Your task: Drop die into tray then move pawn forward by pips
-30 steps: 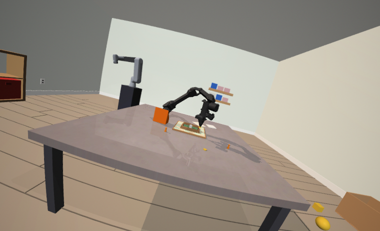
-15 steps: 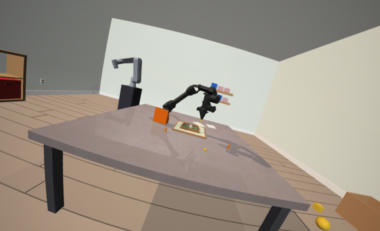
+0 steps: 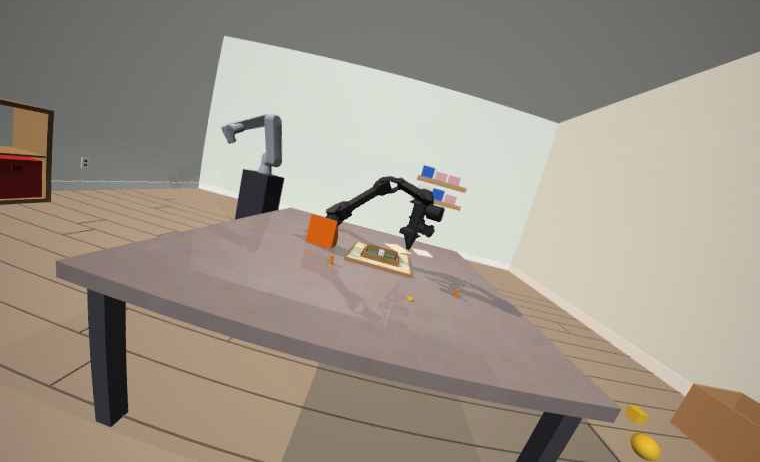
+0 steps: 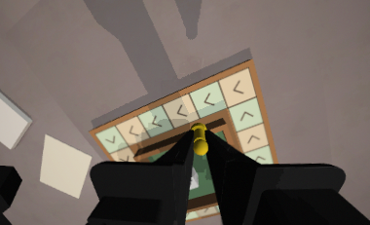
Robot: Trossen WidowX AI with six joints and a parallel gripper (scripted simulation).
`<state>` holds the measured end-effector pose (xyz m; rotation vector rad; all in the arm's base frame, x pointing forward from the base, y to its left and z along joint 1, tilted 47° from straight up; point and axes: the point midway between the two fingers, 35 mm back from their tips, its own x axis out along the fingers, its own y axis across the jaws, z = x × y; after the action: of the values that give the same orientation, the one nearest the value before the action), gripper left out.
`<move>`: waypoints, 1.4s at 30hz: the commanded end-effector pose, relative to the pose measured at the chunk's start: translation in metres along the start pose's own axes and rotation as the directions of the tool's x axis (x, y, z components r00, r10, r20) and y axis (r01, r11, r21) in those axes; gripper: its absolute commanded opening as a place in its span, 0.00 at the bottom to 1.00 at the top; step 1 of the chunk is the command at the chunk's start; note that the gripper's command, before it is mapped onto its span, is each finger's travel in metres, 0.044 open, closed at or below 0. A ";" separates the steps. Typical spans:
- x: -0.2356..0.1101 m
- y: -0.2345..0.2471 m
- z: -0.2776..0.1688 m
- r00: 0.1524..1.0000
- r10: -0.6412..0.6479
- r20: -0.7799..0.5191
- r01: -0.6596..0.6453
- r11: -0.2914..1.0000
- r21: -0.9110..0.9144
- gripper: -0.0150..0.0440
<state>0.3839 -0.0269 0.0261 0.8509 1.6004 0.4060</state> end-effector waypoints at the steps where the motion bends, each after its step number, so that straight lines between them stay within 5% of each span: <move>1: 0.017 0.021 -0.005 1.000 0.014 -0.009 -0.014 1.000 0.006 0.25; 33: 0.070 0.024 -0.005 1.000 0.016 -0.010 -0.016 1.000 0.006 0.25; 42: 0.063 0.023 -0.003 1.000 0.011 -0.002 -0.011 1.000 -0.002 0.65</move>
<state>0.3868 0.0349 -0.0019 0.8594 1.5982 0.4162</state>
